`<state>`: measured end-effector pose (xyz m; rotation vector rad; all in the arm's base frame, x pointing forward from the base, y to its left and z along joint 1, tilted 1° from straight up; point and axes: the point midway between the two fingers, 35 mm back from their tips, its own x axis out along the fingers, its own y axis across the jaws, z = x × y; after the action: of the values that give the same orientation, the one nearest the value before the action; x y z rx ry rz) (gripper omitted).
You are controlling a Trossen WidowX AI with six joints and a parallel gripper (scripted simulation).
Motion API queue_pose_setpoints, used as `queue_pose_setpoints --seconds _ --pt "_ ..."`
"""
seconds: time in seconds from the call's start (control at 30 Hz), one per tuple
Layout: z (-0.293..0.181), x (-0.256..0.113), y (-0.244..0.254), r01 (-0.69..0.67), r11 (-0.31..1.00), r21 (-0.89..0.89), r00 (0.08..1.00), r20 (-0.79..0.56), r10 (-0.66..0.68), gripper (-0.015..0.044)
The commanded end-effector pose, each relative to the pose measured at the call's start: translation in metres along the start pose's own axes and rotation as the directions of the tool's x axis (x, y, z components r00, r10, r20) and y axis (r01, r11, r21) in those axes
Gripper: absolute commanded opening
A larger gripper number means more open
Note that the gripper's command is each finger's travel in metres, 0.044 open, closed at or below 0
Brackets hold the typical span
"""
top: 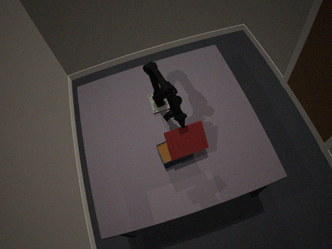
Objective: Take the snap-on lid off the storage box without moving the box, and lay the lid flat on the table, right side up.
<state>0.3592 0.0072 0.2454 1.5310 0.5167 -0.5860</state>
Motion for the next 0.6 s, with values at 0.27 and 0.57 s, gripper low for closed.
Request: queue_pose_setpoints --seconds 0.27,0.57 --pt "-0.022 -0.004 0.001 -0.010 1.000 0.007 1.000 0.001 0.010 0.0000" --pt "-0.040 -0.005 0.000 -0.010 1.000 0.009 1.000 0.000 0.010 0.0000"
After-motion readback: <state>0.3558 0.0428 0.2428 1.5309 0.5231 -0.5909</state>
